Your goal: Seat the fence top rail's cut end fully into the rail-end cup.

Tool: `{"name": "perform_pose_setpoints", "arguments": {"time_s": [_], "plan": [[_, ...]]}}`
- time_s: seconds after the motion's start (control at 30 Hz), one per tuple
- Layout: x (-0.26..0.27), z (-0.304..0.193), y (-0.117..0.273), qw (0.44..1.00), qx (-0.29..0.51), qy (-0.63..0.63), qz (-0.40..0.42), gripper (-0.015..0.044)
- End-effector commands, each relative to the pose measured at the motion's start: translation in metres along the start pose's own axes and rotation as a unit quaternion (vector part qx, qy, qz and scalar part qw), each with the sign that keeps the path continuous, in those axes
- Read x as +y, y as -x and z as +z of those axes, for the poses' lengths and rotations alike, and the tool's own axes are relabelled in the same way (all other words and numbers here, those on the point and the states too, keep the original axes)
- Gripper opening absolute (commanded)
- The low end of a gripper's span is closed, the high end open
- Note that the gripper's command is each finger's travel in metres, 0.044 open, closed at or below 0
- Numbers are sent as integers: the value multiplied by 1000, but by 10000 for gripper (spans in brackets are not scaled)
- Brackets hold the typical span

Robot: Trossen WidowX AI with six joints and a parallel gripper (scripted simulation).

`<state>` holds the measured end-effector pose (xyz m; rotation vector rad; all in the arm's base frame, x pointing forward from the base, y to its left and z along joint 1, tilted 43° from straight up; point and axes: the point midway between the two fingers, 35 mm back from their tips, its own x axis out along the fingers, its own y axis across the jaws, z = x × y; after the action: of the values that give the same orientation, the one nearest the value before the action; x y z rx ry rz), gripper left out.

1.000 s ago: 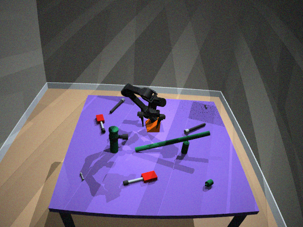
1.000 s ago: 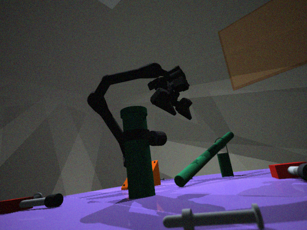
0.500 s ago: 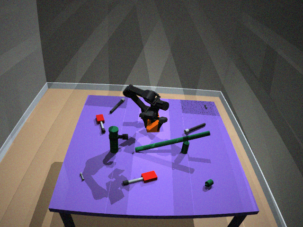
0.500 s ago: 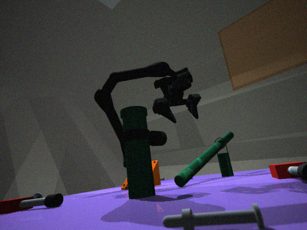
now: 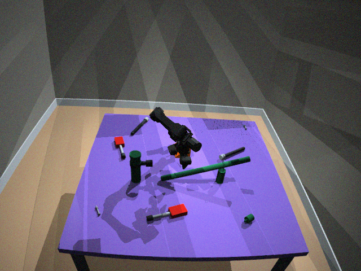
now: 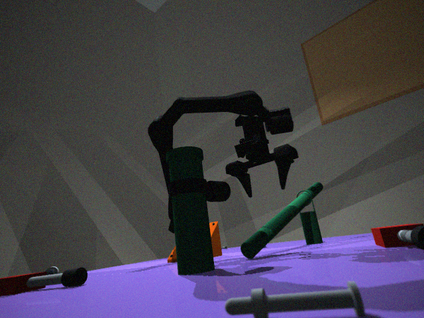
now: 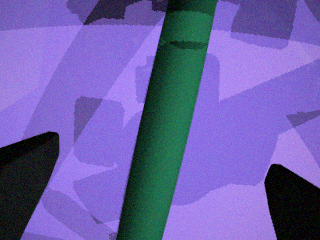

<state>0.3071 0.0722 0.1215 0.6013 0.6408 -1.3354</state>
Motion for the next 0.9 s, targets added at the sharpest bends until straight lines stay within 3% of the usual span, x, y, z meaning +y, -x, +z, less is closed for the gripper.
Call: {"name": "perform_pose_setpoints", "arguments": {"time_s": [0.0,0.13,0.3,0.87], "plan": [[1,0,-1,999,6,-33,-8,440],[1,0,-3,999,6,-33,-8,440],[1,-1,-34,999,6,-33,-7,440],[1,-1,-58,999,6,-33,-7,440]]}}
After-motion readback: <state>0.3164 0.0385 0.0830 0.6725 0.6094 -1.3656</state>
